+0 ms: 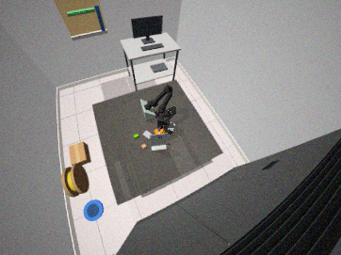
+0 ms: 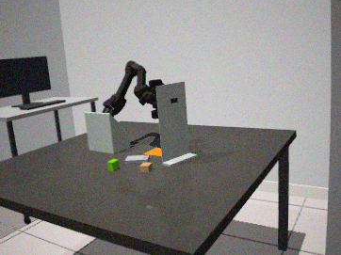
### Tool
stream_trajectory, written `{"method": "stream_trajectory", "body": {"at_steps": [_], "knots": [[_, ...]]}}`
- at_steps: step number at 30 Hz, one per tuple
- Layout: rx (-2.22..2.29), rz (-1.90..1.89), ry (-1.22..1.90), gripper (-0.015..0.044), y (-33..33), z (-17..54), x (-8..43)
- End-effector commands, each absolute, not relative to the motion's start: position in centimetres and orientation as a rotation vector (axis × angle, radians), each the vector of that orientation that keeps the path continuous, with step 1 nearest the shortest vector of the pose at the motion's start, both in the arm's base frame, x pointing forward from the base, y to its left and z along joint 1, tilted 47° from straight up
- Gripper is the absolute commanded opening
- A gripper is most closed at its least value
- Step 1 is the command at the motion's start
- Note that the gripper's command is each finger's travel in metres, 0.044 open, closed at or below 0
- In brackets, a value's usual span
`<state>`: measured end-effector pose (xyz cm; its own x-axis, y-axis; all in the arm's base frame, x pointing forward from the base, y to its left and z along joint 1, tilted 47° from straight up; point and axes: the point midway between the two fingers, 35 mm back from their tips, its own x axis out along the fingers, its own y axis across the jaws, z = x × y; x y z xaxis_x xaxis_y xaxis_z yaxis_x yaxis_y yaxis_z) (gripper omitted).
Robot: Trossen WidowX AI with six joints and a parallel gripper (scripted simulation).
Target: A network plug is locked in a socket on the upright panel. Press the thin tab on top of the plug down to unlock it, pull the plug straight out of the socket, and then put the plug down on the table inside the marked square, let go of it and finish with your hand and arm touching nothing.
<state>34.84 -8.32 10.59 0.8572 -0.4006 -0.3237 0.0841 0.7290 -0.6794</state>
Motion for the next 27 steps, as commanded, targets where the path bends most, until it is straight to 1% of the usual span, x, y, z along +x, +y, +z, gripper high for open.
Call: {"method": "stream_trajectory", "body": {"at_steps": [1, 27], "knots": [[-0.706, -0.283, 0.48, 0.0, -8.28, 10.61, 34.46], [-0.706, -0.283, 0.481, 0.0, -7.89, 10.89, 33.49]]}}
